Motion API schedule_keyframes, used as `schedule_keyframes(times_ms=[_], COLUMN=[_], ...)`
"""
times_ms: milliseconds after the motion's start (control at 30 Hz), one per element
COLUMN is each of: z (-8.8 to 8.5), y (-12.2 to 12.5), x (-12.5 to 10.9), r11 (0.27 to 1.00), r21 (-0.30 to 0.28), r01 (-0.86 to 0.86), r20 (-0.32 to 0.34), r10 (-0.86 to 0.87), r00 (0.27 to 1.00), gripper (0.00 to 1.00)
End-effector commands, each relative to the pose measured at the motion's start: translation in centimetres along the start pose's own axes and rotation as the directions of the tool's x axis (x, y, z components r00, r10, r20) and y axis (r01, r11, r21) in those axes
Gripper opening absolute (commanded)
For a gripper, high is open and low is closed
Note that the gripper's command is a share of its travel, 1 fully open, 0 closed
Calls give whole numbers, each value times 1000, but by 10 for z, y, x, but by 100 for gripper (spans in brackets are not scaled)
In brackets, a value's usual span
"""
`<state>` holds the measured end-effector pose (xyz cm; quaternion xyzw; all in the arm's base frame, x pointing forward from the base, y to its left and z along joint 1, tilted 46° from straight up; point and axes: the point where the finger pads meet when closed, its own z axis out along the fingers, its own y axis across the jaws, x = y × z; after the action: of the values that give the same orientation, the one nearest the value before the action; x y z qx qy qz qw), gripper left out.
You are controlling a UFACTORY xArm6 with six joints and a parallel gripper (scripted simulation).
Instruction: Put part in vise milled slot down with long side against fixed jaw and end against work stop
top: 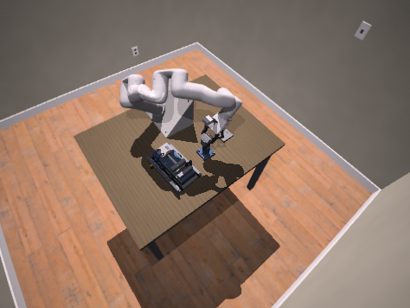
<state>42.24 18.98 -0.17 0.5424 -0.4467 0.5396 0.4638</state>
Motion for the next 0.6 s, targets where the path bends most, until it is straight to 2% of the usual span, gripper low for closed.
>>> schedule_keyframes(times_ms=[0,200,233,567], z=[-1,-1,-1,-1], y=[-1,-1,-1,-1], x=[1,1,1,1], r11=[1000,1000,1000,1000], r21=[2,2,2,2], r01=[-3,-3,-3,-3], r20=[3,3,3,3], r10=[3,3,3,3], r00=[1000,1000,1000,1000], gripper=[89,89,0,0])
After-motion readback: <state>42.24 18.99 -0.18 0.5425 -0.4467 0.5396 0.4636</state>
